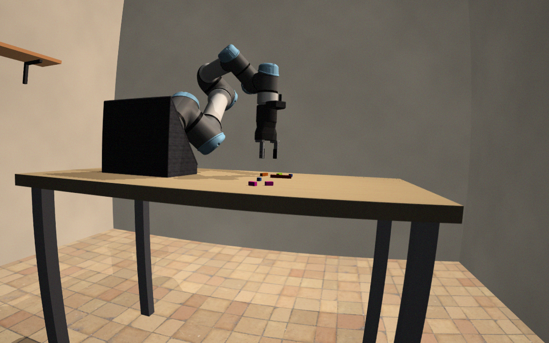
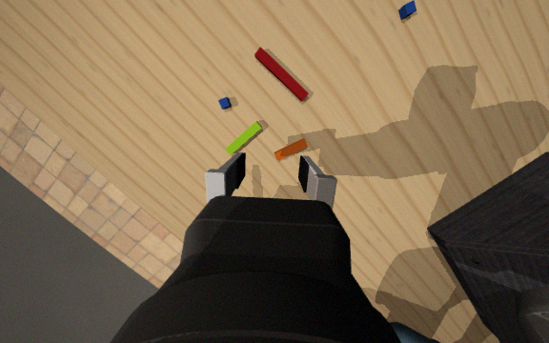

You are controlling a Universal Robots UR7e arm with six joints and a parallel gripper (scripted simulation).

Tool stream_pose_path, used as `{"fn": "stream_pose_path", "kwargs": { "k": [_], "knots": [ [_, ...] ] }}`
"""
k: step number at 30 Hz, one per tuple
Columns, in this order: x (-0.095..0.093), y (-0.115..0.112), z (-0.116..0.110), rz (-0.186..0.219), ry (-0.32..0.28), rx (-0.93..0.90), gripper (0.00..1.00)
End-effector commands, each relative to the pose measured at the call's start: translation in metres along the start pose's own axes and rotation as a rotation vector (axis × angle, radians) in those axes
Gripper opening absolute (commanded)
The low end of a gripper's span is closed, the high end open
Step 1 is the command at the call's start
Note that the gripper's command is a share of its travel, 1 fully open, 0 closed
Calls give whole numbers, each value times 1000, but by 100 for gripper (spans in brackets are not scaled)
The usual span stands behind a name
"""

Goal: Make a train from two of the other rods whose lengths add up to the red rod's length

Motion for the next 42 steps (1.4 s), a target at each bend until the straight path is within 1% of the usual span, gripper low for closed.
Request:
{"fn": "stream_pose_path", "kwargs": {
  "k": [1,32,37,42],
  "knots": [
    [0,0,0,0,1,0,100],
    [1,0,3,0,1,-19,100],
    [3,1,8,0,1,-67,100],
    [6,2,19,0,1,-153,100]
  ]
}}
Point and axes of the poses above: the point where the finger pads meet when closed, its own x axis back along the fingers, its own y axis across the jaws, z = x × y, the point moved 10 cm from there along x, back along the fingers, and after that the axes turned 8 degrees about -x, right-handed, at the moved point
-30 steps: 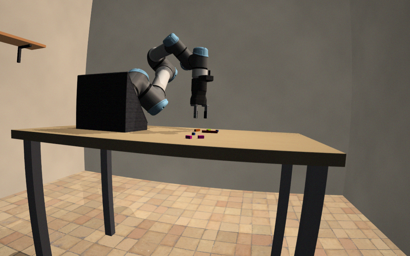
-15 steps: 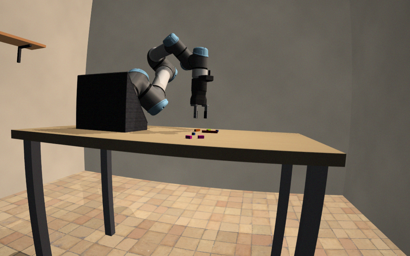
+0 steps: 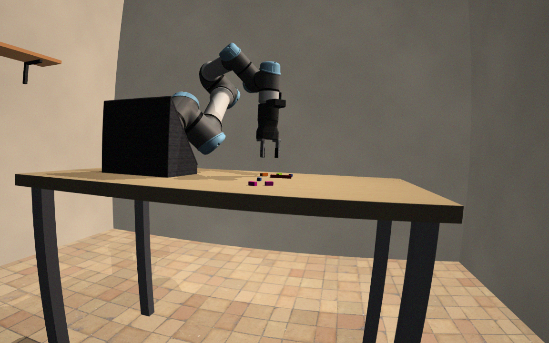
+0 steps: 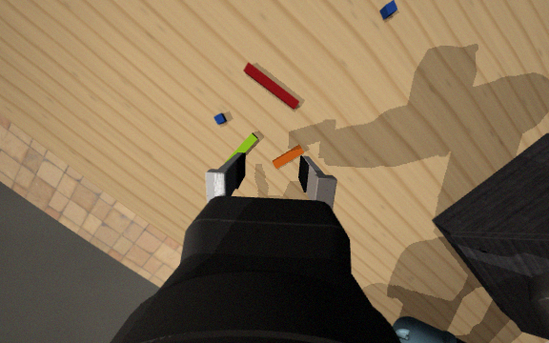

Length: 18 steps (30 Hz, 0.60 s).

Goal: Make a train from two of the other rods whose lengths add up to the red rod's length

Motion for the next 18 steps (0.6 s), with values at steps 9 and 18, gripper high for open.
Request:
{"fn": "stream_pose_path", "kwargs": {
  "k": [9,18],
  "knots": [
    [8,1,30,0,2,-243,100],
    [16,7,72,0,4,-584,100]
  ]
}}
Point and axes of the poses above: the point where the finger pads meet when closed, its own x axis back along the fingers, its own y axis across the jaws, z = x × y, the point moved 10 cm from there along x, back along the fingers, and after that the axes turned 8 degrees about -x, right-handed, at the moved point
